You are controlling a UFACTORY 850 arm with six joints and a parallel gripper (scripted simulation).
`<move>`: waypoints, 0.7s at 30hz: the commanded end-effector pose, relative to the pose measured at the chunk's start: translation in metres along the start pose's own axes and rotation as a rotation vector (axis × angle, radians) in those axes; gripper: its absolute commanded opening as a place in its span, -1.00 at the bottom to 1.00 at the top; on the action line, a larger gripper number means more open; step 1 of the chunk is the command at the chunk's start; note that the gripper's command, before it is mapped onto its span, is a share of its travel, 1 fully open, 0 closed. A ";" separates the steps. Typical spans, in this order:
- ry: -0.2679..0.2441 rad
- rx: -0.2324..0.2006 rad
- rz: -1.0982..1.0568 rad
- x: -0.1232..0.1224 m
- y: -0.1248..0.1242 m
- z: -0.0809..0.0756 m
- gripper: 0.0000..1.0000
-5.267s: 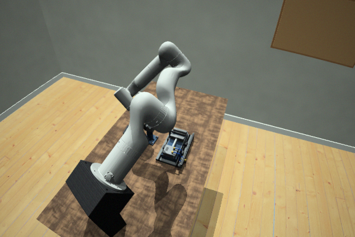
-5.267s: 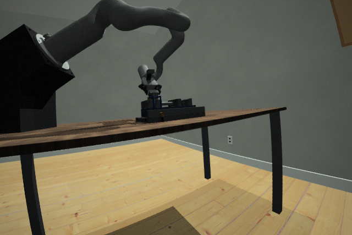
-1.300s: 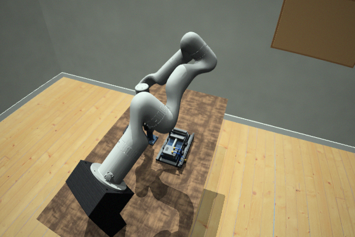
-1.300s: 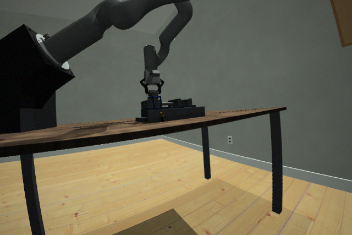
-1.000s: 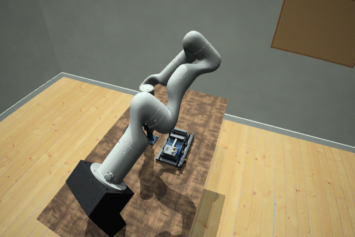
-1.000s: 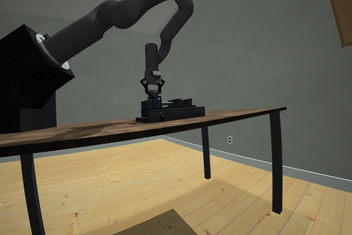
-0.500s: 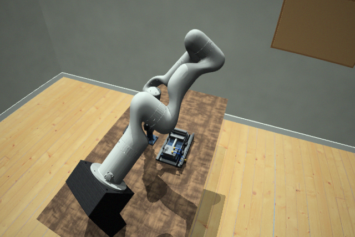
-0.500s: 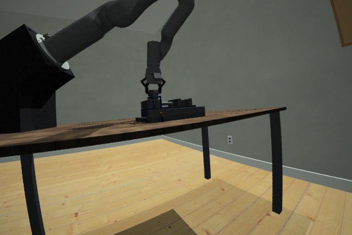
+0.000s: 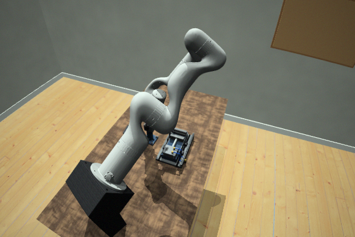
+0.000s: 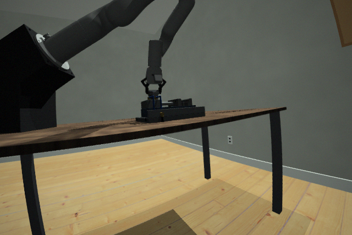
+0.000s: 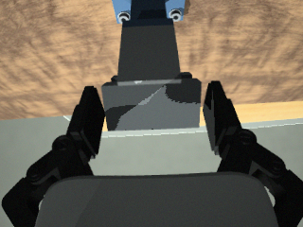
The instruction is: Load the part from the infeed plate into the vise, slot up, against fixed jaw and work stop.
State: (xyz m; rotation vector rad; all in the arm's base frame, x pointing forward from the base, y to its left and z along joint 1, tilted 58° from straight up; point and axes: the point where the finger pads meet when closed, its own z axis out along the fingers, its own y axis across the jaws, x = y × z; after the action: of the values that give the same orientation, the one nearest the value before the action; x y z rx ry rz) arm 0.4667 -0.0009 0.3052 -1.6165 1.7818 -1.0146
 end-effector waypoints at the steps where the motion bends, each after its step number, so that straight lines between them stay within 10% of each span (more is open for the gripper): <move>1: -0.033 0.004 0.001 0.000 -0.001 0.000 0.78; 21: -0.142 0.003 0.000 0.002 0.000 0.000 0.78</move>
State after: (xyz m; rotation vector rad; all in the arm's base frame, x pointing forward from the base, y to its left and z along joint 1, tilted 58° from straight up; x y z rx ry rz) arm 0.4667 -0.0022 0.3054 -1.6409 1.7015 -0.9001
